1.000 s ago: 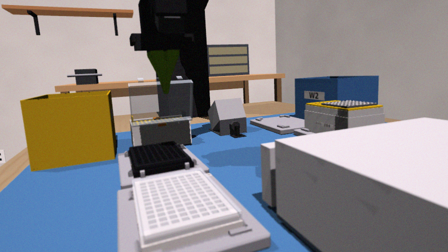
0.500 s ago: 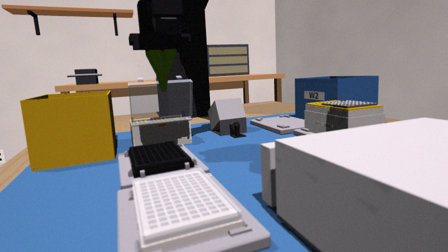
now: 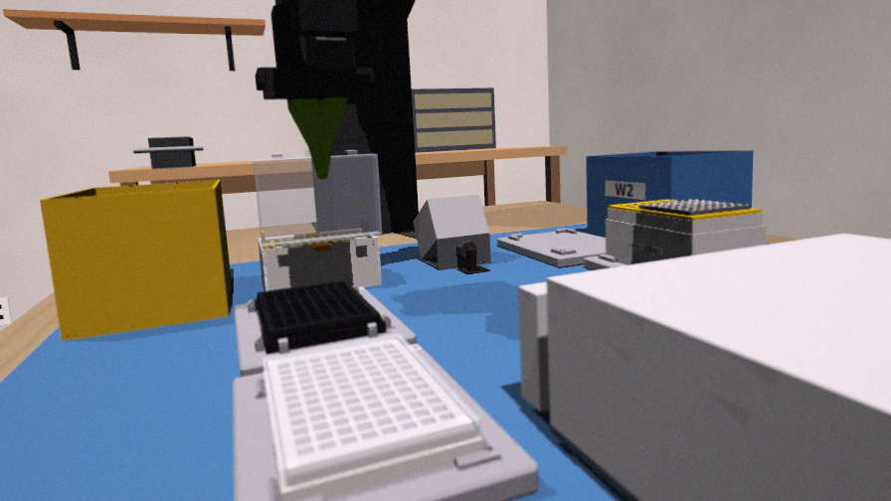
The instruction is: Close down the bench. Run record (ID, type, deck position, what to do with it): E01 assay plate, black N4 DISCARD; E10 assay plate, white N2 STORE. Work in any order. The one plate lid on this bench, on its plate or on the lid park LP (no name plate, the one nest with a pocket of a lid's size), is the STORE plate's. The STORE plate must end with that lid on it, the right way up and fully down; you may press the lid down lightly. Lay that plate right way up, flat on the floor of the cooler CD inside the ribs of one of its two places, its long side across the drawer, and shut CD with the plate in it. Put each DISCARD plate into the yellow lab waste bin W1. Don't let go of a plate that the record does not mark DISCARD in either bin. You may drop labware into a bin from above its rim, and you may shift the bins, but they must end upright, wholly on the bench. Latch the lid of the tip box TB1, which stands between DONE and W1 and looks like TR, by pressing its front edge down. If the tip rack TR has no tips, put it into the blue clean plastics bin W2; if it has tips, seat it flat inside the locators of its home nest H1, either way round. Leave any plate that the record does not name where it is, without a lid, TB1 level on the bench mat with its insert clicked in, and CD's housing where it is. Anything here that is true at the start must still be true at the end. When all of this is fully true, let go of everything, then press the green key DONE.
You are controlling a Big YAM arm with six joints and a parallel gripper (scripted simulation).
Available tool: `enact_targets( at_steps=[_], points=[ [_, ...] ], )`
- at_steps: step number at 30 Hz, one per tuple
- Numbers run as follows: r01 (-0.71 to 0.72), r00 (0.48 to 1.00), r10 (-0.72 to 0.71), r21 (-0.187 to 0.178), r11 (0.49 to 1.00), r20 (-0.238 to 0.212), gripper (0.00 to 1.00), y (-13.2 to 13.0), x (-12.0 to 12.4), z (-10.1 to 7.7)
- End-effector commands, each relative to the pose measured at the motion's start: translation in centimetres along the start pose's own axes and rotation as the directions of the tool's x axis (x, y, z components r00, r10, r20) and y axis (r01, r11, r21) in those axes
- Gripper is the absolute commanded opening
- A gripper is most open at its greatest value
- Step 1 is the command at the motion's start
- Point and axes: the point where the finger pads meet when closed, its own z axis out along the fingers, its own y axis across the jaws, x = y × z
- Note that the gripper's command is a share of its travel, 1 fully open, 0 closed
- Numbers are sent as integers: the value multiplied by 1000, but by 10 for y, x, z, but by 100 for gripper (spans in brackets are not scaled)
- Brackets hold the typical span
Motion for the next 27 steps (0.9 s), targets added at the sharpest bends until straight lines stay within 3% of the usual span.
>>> enact_targets(
  at_steps=[1, 27],
  points=[
    [8, 1000, -8, 8, 1000, 12, 0, -4, 4, -5],
    [-1, 1000, 1, 8, 1000, -2, 0, -5, 44, -8]
  ],
)
